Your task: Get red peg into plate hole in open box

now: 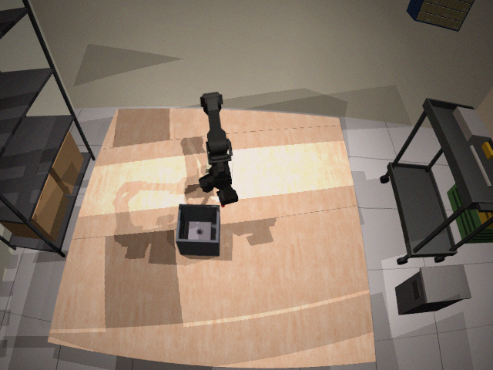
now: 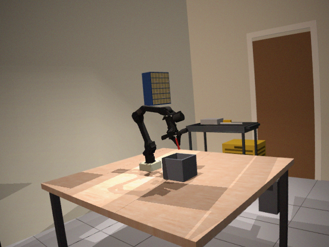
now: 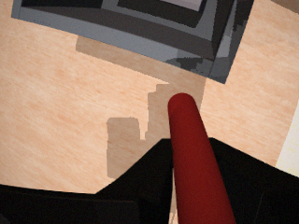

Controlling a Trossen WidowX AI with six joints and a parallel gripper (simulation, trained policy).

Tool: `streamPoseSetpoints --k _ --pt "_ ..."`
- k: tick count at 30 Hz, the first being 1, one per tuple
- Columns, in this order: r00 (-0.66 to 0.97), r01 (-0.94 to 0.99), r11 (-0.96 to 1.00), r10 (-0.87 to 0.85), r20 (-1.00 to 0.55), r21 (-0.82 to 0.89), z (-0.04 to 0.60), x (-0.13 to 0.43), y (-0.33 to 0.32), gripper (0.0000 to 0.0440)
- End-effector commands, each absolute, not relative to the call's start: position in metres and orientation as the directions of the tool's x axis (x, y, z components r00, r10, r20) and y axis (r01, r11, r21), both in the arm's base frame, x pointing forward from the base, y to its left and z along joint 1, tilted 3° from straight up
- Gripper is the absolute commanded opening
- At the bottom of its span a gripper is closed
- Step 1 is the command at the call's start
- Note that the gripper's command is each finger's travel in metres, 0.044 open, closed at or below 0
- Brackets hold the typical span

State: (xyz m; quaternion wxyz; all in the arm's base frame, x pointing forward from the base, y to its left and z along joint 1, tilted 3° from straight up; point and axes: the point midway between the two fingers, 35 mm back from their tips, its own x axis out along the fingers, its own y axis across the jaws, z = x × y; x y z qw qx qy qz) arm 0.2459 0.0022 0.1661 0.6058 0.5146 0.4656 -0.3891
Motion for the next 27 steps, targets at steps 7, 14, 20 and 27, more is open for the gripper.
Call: streamPoseSetpoints --k 7,14,20,27 --pt "0.237 0.961 0.157 -0.027 -0.971 0.23 0.166 0.251 -0.023 0.0" --pt "0.22 0.966 0.148 -0.037 -0.975 0.212 0.164 0.256 -0.039 0.0" --pt "0.207 0.969 0.144 -0.038 -0.978 0.199 0.162 0.261 -0.052 0.0" --pt "0.193 0.972 0.141 -0.038 -0.98 0.186 0.154 0.267 -0.066 0.0"
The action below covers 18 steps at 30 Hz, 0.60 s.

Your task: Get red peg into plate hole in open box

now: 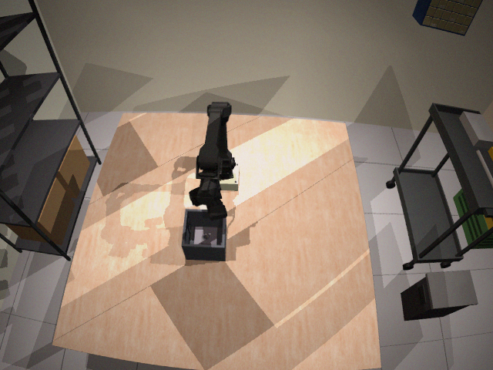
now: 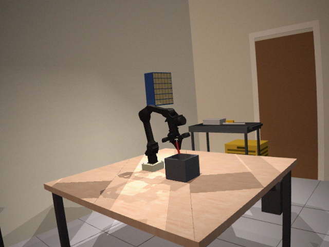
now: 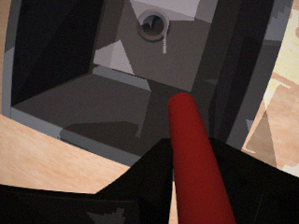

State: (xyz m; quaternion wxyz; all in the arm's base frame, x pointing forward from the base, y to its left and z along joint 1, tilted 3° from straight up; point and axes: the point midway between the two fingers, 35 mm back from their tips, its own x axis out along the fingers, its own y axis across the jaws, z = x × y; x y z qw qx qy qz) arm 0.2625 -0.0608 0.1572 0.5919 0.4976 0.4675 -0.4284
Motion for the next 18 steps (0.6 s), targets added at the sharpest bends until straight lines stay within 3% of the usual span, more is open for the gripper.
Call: streamPoseSetpoints --k 1,18 --pt "0.19 0.973 0.14 -0.038 -0.981 0.183 0.153 0.268 -0.068 0.0" --pt "0.156 0.978 0.145 -0.025 -0.987 0.151 0.117 0.281 -0.093 0.0"
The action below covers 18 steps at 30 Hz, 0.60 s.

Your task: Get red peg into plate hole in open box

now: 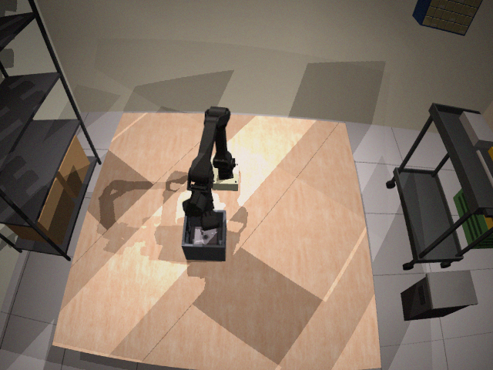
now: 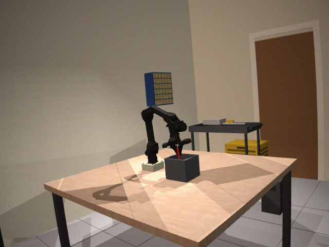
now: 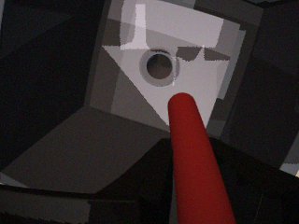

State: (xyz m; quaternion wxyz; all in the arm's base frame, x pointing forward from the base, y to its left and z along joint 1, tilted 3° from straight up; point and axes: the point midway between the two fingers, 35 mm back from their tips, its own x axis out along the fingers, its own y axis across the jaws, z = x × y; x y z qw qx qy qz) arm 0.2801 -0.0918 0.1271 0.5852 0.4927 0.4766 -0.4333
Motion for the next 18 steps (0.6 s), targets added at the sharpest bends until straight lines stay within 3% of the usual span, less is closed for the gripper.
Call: streamPoseSetpoints --k 1,18 --pt "0.156 0.978 0.146 -0.023 -0.988 0.151 0.115 0.282 -0.094 0.0" --pt "0.152 0.968 0.202 0.003 -0.988 0.149 0.078 0.298 -0.101 0.0"
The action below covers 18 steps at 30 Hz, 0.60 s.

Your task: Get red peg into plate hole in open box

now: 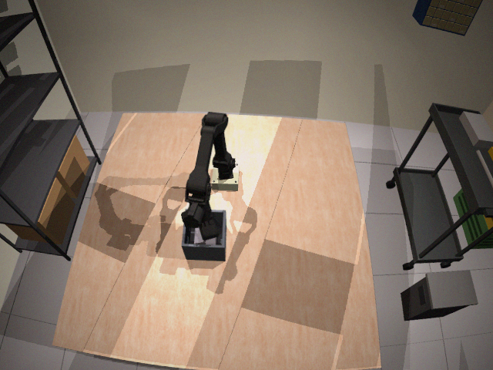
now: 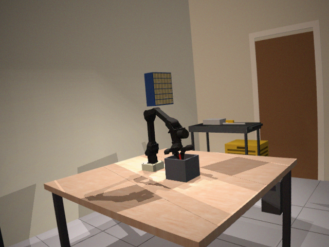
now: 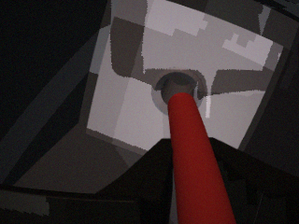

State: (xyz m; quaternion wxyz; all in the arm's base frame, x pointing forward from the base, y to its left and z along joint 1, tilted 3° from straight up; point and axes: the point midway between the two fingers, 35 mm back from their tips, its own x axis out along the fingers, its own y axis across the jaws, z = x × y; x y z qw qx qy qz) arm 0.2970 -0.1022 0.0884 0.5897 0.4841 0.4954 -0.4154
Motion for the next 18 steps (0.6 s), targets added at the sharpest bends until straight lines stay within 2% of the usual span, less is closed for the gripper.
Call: streamPoseSetpoints --k 1,7,14,18 --pt "0.151 0.967 0.206 0.004 -0.988 0.149 0.076 0.298 -0.102 0.0" --pt "0.136 0.964 0.229 0.0 -0.991 0.132 0.064 0.3 -0.103 0.0005" --pt "0.101 0.963 0.249 0.007 -0.995 0.099 0.057 0.301 -0.105 0.0127" --pt "0.095 0.965 0.243 0.035 -0.995 0.101 0.06 0.3 -0.106 0.0124"
